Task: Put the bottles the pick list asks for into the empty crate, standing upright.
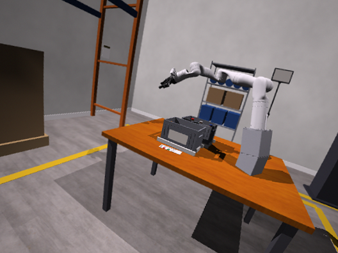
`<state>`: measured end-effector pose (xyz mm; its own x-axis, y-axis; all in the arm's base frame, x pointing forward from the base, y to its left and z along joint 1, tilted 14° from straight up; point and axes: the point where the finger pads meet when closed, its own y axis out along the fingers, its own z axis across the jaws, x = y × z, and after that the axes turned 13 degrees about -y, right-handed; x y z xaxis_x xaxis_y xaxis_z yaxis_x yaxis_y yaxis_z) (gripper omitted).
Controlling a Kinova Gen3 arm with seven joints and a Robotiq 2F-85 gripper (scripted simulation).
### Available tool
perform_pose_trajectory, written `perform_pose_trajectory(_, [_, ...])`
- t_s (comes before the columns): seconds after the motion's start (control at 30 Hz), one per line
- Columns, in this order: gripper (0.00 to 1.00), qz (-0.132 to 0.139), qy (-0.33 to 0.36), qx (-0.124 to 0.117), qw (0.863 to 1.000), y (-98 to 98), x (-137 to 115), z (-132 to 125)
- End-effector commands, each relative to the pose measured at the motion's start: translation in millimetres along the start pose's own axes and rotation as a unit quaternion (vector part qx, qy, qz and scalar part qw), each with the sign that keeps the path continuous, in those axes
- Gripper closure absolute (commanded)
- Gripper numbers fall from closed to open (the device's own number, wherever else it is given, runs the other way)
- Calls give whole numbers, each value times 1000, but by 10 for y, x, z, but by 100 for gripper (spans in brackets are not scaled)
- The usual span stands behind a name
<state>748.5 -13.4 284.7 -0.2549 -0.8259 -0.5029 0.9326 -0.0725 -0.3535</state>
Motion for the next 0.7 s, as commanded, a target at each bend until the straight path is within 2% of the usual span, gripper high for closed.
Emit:
perform_pose_trajectory(0.0, [33, 42, -35, -9, 998, -1, -187, -89])
perform_pose_trajectory(0.03, [33, 50, -42, -11, 998, -2, -230, -114])
perform_pose_trajectory(0.37, [33, 50, -42, -11, 998, -13, -574, -313])
perform_pose_trajectory(0.53, [33, 108, -92, -28, 990, -44, -778, -454])
perform_pose_trajectory(0.67, [33, 108, -92, -28, 990, -69, -941, -566])
